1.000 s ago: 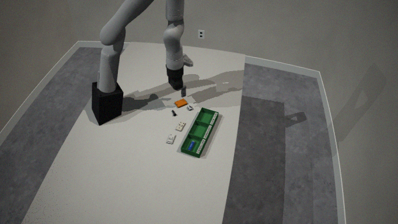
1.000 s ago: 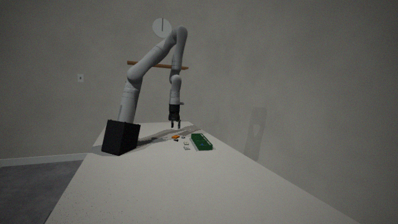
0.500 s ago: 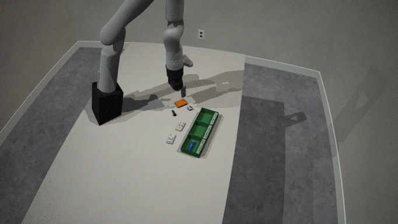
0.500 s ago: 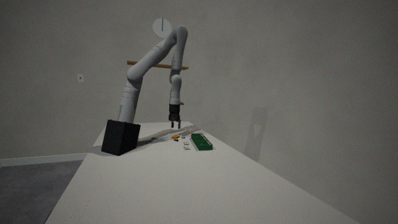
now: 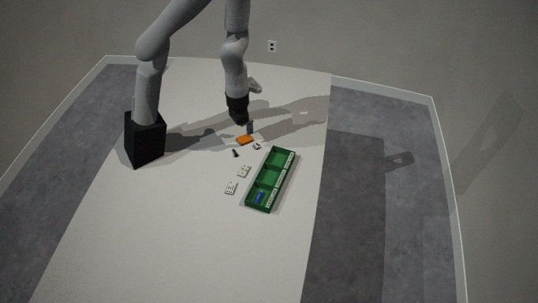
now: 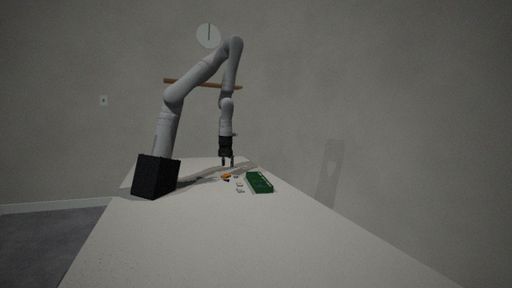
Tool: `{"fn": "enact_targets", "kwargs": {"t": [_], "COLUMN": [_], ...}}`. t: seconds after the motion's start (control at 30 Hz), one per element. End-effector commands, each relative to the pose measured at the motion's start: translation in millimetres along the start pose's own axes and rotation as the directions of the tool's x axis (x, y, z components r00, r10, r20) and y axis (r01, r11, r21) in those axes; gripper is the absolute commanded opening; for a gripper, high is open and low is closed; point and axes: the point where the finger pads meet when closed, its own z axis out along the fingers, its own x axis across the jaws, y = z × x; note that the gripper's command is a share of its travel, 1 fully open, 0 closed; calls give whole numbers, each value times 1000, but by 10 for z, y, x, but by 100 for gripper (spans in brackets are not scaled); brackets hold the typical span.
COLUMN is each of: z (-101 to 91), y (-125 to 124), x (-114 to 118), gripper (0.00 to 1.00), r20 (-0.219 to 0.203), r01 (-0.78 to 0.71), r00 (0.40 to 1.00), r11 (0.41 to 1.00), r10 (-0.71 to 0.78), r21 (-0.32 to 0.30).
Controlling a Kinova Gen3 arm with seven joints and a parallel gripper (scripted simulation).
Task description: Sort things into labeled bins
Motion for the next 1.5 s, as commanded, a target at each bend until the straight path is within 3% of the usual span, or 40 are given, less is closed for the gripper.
{"fn": "enact_targets", "kwargs": {"t": [0.0,0.23,0.37,1.07,1.47], "z": [151,429,489,491,611], "y": [55,90,93,53,60], "x": [-81,-133,-136,-79,-86], "gripper": [100,100,100,100,100], "r20": [17,17,17,17,17], "r01": [3,3,3,3,3], "r00": [1000,1000,1000,1000,1000], "r11": [1000,1000,1000,1000,1000], "r10": [-3,-3,-3,-3,-3], "r21": [-14,-14,-14,-14,-14]}}
